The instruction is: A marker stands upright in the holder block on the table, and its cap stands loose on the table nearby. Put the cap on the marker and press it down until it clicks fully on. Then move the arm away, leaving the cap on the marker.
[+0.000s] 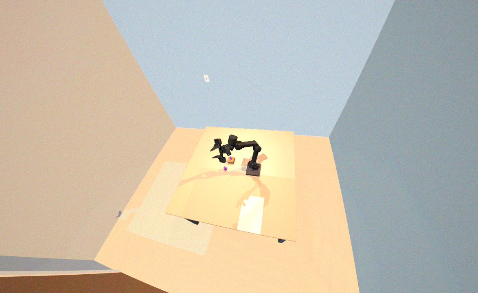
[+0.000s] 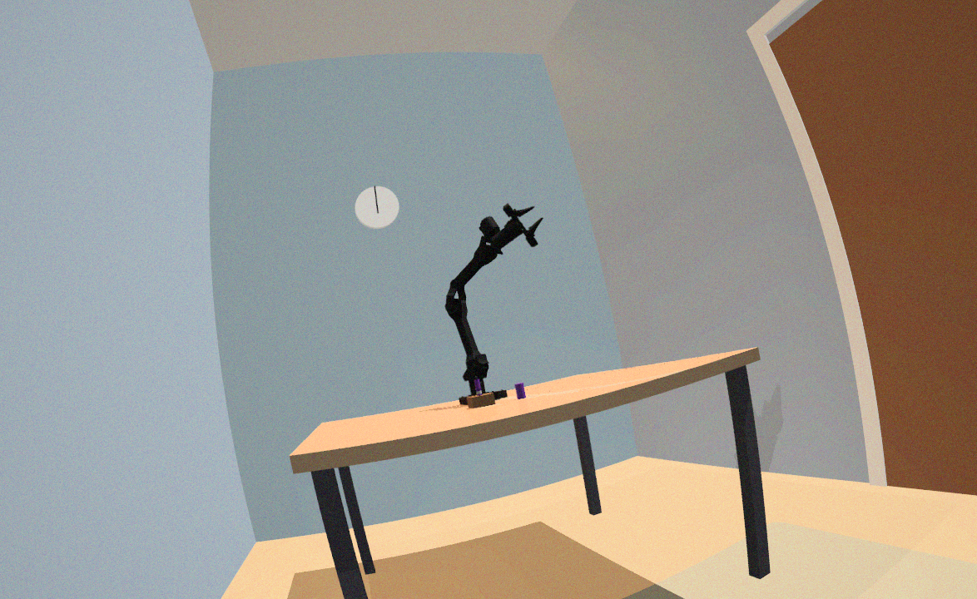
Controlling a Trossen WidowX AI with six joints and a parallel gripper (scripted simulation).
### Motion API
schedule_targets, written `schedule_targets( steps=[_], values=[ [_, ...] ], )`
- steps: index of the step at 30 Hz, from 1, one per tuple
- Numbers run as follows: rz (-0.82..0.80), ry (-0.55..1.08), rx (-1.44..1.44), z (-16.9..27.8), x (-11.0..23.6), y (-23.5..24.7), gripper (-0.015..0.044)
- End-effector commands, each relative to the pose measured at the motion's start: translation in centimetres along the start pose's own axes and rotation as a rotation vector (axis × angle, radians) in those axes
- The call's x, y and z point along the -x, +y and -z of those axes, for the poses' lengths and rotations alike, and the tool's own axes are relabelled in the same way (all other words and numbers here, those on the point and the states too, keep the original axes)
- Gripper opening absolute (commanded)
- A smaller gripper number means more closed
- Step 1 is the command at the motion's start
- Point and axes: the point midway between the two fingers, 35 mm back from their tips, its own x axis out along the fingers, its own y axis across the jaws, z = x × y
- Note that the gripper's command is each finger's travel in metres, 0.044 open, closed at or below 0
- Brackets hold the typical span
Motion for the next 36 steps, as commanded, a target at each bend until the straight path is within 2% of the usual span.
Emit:
schedule_targets(
  steps=[1, 9, 16, 22, 27, 31, 36],
  values=[
    [-0.079, 0.085, -0.011, 3.1, -0.3, 1.9, 0.0248],
    [-0.225, 0.417, -0.217, 13.6, 0.1, 7.4, 0.0248],
    [-0.319, 0.782, -0.436, 23.5, 3.9, 12.6, 0.0248],
    [-0.362, 1.133, -0.637, 30.7, 9.8, 16.8, 0.0248],
    [-0.370, 1.440, -0.805, 35.0, 16.0, 19.9, 0.0248],
    [-0.359, 1.730, -0.955, 37.2, 21.8, 22.6, 0.0248],
    [-0.324, 2.088, -1.112, 37.9, 28.8, 25.0, 0.0248]
  ],
)
